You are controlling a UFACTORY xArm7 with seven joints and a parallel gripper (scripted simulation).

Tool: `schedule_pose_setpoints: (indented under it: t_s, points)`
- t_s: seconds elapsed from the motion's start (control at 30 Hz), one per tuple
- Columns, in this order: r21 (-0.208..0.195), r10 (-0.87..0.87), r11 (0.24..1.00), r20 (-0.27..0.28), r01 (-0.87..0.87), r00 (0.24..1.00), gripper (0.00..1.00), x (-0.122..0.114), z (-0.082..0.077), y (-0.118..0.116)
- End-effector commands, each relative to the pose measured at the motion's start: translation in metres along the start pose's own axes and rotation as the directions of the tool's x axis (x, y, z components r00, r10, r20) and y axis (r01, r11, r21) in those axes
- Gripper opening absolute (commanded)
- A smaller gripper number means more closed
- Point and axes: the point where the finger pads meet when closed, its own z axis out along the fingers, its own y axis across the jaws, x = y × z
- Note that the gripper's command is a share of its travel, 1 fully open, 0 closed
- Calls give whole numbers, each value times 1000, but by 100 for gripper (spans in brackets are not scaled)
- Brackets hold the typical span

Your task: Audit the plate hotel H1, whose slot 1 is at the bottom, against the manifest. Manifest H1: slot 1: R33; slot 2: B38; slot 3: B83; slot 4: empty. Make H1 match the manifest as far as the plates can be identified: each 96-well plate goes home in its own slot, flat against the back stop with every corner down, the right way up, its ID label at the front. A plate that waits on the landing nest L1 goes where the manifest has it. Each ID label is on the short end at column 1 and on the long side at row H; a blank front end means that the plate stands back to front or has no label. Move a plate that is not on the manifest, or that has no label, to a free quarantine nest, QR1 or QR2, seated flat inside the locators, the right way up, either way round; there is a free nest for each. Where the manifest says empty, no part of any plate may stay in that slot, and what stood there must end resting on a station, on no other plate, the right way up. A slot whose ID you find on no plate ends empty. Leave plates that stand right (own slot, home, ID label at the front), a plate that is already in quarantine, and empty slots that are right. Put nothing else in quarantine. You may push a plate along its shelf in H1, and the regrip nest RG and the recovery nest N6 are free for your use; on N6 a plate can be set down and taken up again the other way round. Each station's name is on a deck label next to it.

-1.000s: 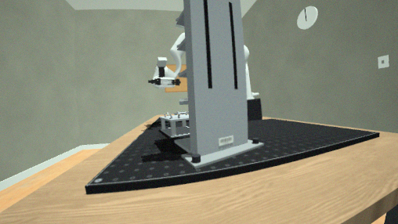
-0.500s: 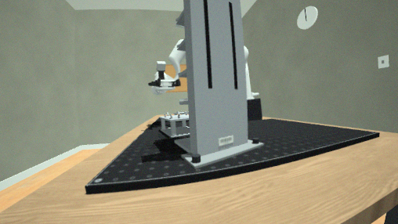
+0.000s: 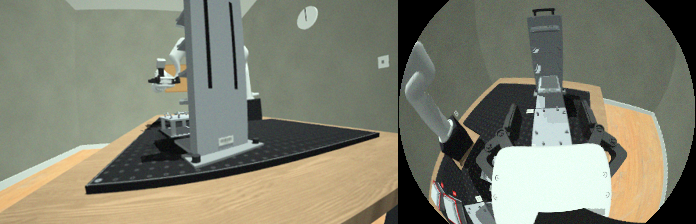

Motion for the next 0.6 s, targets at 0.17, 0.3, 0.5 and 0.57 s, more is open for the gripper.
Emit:
schedule_pose_setpoints:
  t_s: [0.17,0.3,0.5,0.57]
  points:
    - [0,-3,1000,1,3,1000,100,25,0,1]
    - [0,-3,1000,1,3,1000,100,30,0,1]
    - [0,-3,1000,1,3,1000,100,46,0,1]
    - [0,-3,1000,1,3,1000,100,51,0,1]
